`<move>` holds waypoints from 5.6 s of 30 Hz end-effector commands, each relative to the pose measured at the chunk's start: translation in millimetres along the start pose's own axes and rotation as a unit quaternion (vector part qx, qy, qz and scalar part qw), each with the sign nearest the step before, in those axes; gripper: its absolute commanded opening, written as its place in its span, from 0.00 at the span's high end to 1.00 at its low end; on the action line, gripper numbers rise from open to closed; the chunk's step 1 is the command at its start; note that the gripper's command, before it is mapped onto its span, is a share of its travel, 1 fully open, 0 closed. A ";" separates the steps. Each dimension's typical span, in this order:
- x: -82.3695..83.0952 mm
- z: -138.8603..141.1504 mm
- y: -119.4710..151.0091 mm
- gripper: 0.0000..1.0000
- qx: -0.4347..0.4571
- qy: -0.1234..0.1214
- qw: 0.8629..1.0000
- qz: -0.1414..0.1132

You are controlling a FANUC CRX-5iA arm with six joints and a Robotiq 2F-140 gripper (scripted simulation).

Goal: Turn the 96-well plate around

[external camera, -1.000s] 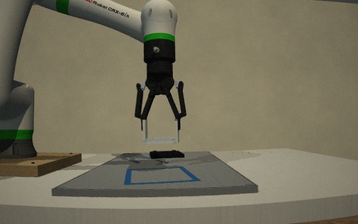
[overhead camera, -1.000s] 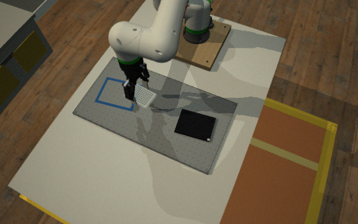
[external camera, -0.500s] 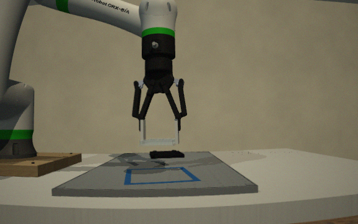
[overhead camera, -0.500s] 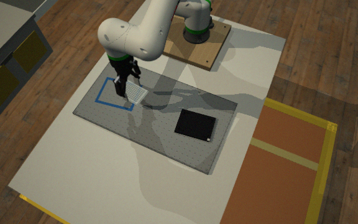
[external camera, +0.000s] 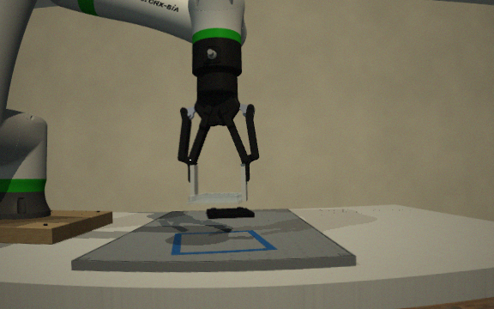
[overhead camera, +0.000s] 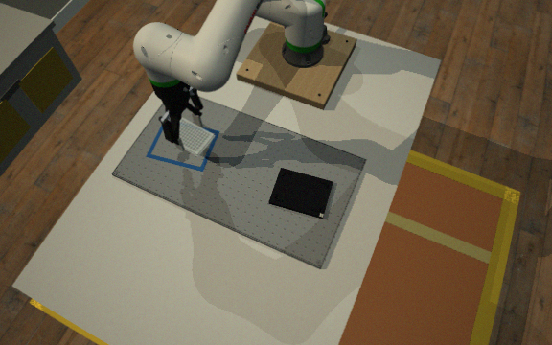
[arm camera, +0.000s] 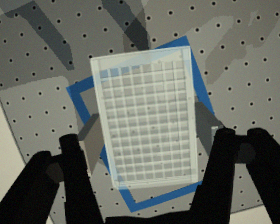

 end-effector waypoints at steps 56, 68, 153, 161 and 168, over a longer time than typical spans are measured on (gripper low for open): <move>-1.1 14.1 38.5 1.00 -0.127 0.000 0.992 0.000; -5.1 14.1 38.5 1.00 -0.127 0.000 0.992 0.000; -55.1 14.1 38.5 1.00 -0.127 0.000 0.992 0.000; -60.4 14.1 38.4 1.00 -0.127 0.000 0.992 0.000; -62.6 14.1 38.4 1.00 -0.127 0.000 0.992 0.000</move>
Point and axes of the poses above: the point where the finger pads meet when closed, its own x axis back along the fingers, its own z axis across the jaws, y = z × x, the point moved 3 cm from there along x, back along the fingers, and after that the axes turned 13 degrees about -x, right-handed, at the moved point
